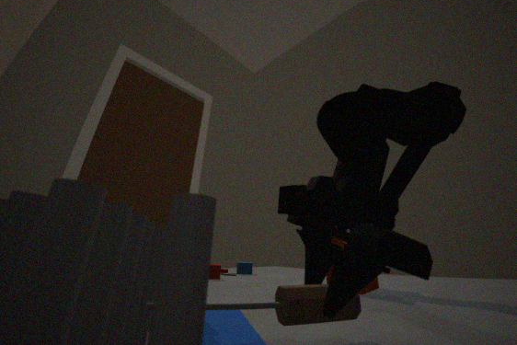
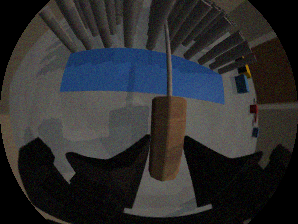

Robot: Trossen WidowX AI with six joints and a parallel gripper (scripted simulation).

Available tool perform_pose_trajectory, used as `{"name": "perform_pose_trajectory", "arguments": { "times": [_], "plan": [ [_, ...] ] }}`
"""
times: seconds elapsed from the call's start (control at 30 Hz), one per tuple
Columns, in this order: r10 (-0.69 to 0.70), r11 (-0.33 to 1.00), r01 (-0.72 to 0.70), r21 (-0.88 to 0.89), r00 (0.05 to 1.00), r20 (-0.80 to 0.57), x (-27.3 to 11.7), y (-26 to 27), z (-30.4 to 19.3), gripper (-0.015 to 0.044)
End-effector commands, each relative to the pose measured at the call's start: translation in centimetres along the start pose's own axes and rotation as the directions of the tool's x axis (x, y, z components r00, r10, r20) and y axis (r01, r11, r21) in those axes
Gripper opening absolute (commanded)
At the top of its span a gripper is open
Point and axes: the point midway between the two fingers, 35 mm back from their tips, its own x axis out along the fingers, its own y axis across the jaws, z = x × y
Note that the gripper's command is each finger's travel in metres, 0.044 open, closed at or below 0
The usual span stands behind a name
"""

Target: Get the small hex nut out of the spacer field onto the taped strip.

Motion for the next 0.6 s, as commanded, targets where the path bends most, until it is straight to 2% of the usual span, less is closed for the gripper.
{"name": "perform_pose_trajectory", "arguments": {
  "times": [0.0,0.57],
  "plan": [
    [0.004,1.0,-0.004,-0.002,1.0,0.002,0.0,0.0,0.4,0.0],
    [0.004,1.0,-0.004,-0.002,1.0,0.002,0.3,0.0,1.6,0.0]
  ]
}}
